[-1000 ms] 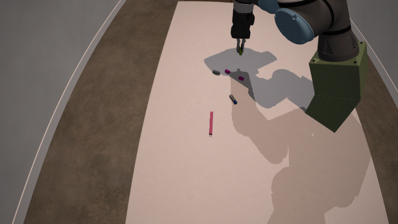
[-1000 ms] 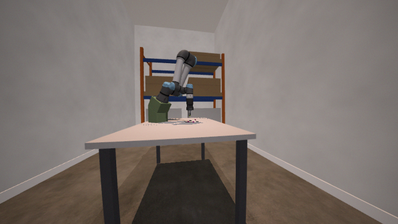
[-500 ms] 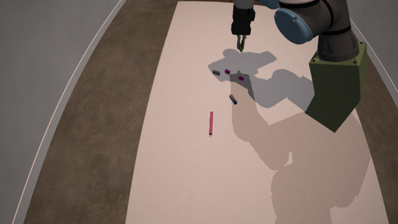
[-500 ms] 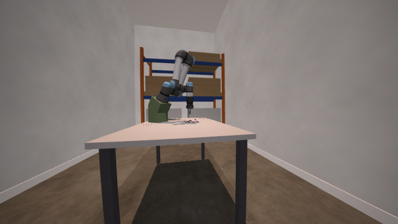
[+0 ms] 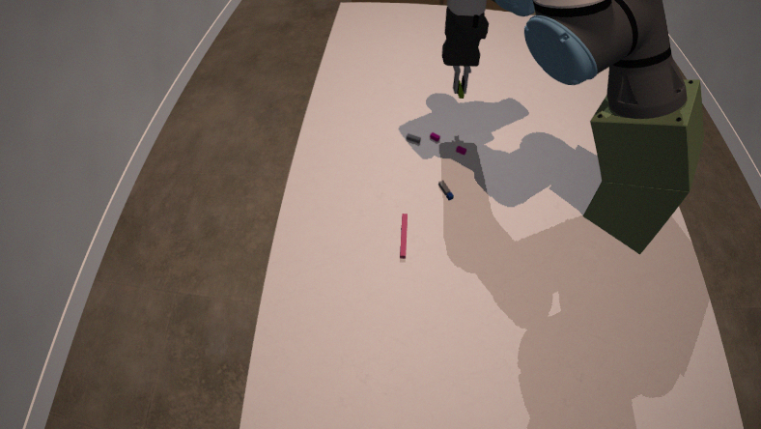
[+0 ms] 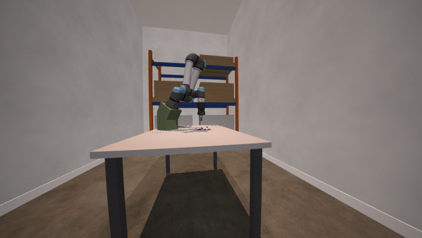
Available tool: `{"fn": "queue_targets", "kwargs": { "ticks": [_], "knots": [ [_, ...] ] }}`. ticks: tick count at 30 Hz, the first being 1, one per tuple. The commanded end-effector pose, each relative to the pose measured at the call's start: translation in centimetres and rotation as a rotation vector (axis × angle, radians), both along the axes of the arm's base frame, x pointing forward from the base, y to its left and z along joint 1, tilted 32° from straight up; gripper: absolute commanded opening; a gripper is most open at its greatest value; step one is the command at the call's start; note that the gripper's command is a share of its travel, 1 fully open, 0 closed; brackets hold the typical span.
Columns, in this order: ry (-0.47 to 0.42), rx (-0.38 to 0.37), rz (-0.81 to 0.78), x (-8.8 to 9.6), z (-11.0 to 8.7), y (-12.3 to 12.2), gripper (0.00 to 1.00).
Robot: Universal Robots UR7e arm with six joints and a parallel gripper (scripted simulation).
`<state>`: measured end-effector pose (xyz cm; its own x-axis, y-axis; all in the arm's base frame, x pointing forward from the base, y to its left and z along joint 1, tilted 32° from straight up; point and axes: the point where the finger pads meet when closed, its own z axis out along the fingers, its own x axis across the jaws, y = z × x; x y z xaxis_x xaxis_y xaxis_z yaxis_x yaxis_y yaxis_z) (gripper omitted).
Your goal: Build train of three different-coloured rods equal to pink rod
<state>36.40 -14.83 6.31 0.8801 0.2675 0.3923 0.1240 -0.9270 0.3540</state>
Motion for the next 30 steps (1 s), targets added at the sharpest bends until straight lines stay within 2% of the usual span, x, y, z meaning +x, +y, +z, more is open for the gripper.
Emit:
{"fn": "queue_targets", "kwargs": {
  "ticks": [1, 9, 17, 19, 30],
  "knots": [
    [-0.001, -0.001, 0.000, 0.0, 0.0, 0.0, 0.24],
    [0.006, -0.005, 0.012, 0.2, -0.1, 0.5, 0.24],
    [0.039, -0.033, 0.082, 1.4, -0.8, 3.6, 0.24],
    [0.039, -0.033, 0.082, 1.4, -0.8, 3.6, 0.24],
    [0.088, -0.116, 0.234, 3.3, -2.0, 10.9, 0.24]
  ]
}}
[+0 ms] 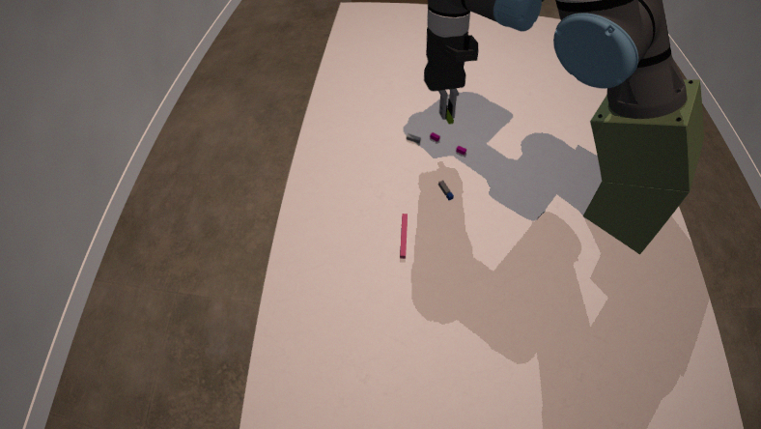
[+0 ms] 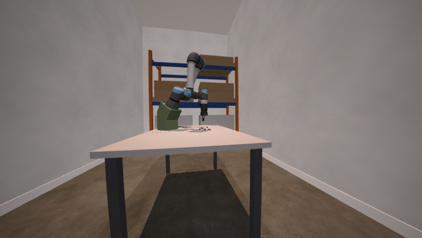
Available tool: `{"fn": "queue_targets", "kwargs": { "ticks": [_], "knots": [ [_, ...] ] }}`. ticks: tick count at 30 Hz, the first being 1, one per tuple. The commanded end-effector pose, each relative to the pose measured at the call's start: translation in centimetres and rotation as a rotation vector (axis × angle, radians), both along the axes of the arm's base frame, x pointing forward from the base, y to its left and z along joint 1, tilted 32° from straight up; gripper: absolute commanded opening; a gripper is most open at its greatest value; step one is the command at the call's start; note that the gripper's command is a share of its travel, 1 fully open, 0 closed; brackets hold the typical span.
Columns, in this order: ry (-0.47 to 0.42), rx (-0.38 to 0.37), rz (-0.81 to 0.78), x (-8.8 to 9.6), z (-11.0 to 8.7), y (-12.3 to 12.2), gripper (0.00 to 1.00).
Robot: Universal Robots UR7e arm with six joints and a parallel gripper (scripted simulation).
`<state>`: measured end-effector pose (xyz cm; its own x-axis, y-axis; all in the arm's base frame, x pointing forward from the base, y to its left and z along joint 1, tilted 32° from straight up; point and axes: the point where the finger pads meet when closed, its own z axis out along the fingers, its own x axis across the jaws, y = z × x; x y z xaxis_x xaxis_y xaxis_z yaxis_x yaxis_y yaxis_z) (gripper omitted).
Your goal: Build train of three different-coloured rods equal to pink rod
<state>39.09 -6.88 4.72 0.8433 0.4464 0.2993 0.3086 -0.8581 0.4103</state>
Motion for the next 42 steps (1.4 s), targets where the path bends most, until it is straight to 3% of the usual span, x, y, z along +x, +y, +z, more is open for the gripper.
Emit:
{"fn": "queue_targets", "kwargs": {
  "ticks": [1, 4, 14, 42],
  "knots": [
    [0.016, -0.042, 0.073, 0.7, -0.5, 3.6, 0.24],
    [0.020, -0.063, 0.106, 0.9, -0.8, 5.2, 0.24],
    [0.023, -0.091, 0.151, 1.1, -1.0, 7.5, 0.24],
    [0.024, -0.092, 0.153, 1.4, -1.5, 7.5, 0.24]
  ]
}}
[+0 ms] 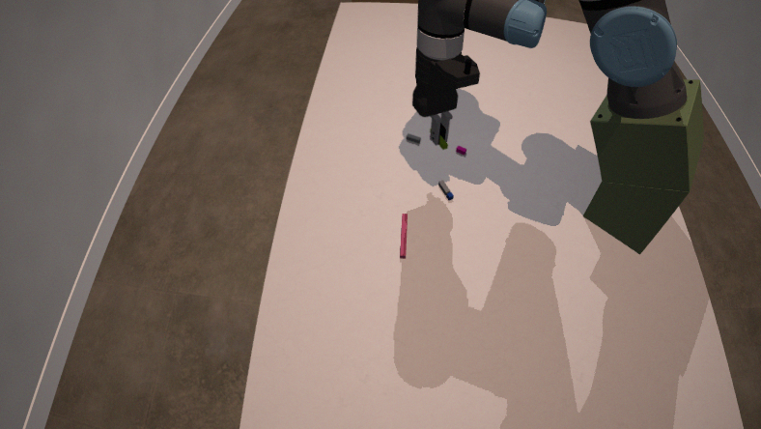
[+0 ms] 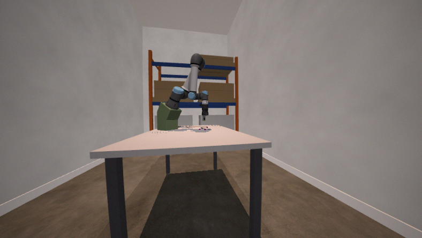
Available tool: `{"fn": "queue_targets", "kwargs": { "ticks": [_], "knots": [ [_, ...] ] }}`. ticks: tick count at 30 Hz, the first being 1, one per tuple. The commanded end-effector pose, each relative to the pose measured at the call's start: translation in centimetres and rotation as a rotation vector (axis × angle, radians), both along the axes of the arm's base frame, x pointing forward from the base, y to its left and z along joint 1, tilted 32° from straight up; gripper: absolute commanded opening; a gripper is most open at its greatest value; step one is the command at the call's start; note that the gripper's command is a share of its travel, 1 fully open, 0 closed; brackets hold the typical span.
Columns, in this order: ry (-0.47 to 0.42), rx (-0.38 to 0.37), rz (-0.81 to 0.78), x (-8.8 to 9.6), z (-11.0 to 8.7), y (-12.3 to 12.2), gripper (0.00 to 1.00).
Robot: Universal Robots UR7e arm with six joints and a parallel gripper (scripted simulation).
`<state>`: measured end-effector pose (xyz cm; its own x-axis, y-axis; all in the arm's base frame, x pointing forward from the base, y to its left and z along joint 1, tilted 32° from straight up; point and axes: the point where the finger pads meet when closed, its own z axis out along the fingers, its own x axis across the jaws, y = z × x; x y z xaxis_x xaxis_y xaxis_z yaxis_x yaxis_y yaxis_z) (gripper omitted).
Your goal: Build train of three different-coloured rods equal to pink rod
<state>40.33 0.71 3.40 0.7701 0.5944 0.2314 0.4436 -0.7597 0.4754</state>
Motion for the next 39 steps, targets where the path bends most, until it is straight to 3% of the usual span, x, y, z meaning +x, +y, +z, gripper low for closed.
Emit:
{"fn": "queue_targets", "kwargs": {
  "ticks": [1, 29, 39],
  "knots": [
    [-0.001, 0.000, 0.000, 0.2, -0.3, -0.1, 0.24],
    [-0.001, 0.000, 0.000, 3.5, -6.2, -1.9, 0.24],
    [-0.001, 0.000, 0.000, 4.0, -7.1, -2.2, 0.24]
  ]
}}
